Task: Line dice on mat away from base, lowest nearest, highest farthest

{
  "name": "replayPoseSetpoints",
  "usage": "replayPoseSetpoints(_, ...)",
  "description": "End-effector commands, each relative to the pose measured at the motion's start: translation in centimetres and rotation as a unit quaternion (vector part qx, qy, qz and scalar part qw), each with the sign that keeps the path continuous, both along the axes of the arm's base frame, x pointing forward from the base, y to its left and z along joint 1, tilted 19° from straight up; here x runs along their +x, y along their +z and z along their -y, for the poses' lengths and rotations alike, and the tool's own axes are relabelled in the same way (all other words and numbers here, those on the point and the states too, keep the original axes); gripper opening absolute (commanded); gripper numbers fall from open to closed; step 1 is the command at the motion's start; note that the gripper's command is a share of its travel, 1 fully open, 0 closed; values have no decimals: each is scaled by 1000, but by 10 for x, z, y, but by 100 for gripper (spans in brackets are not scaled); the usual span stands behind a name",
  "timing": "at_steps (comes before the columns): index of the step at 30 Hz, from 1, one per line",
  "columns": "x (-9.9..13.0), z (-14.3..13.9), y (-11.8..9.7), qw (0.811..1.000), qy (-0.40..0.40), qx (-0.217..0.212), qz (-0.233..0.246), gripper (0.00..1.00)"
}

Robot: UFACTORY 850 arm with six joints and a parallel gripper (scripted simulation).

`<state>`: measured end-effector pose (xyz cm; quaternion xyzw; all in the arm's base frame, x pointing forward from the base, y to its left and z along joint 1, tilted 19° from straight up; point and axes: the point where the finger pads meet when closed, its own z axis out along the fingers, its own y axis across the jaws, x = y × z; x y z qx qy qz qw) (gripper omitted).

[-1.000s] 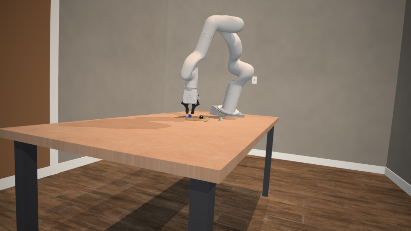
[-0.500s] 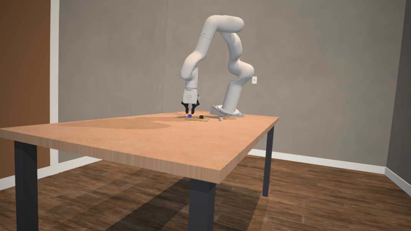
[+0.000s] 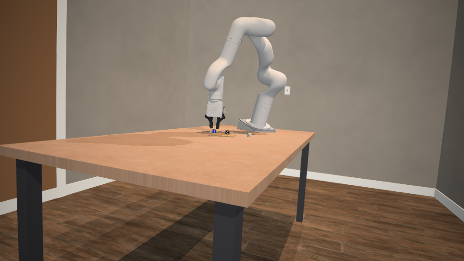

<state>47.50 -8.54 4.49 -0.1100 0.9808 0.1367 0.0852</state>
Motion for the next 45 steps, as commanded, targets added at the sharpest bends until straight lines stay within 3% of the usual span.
replayPoseSetpoints(1, 1, 0, 1, 1000, 0, 0, 1, 36)
replayPoseSetpoints(27, 4, -6, -21, 1000, 0, 0, 1, 36)
replayPoseSetpoints(45, 4, -6, -22, 1000, 0, 0, 1, 36)
